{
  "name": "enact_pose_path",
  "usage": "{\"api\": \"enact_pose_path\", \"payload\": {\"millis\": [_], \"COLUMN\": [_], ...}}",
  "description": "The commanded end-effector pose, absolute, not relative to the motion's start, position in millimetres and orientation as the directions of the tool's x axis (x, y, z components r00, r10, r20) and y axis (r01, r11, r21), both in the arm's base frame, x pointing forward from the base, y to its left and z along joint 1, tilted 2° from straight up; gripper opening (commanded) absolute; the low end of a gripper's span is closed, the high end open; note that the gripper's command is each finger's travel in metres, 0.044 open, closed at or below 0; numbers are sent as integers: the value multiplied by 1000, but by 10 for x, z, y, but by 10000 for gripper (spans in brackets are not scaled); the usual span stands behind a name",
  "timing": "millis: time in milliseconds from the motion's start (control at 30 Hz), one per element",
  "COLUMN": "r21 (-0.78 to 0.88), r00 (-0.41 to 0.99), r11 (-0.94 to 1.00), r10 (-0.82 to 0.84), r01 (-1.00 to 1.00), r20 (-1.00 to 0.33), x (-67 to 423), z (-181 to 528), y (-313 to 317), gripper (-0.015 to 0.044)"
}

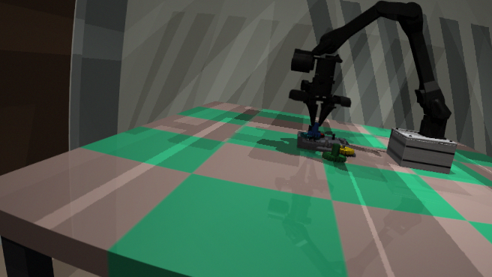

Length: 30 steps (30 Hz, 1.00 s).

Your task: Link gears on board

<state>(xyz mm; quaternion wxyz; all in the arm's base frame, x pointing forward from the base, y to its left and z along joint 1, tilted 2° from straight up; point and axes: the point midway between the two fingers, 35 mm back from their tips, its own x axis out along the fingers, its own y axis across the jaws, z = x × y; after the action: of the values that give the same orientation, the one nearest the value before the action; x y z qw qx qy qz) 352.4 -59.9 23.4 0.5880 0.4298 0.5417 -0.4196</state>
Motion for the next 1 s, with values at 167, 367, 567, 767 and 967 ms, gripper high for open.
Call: {"api": "enact_pose_path", "payload": {"millis": [167, 367, 567, 767, 967], "r21": [49, 52, 57, 62, 63], "r00": [61, 61, 61, 61, 61], "r11": [362, 285, 133, -35, -98], "r10": [-23, -23, -23, -23, -23], "r01": [931, 957, 989, 997, 993], "r20": [-998, -998, -998, -998, -998], "x": [3536, 3541, 3532, 3529, 3542], "z": [142, 103, 122, 125, 130], "y": [-603, -596, -592, -601, -601], "gripper": [0, 0, 0, 0, 0]}}
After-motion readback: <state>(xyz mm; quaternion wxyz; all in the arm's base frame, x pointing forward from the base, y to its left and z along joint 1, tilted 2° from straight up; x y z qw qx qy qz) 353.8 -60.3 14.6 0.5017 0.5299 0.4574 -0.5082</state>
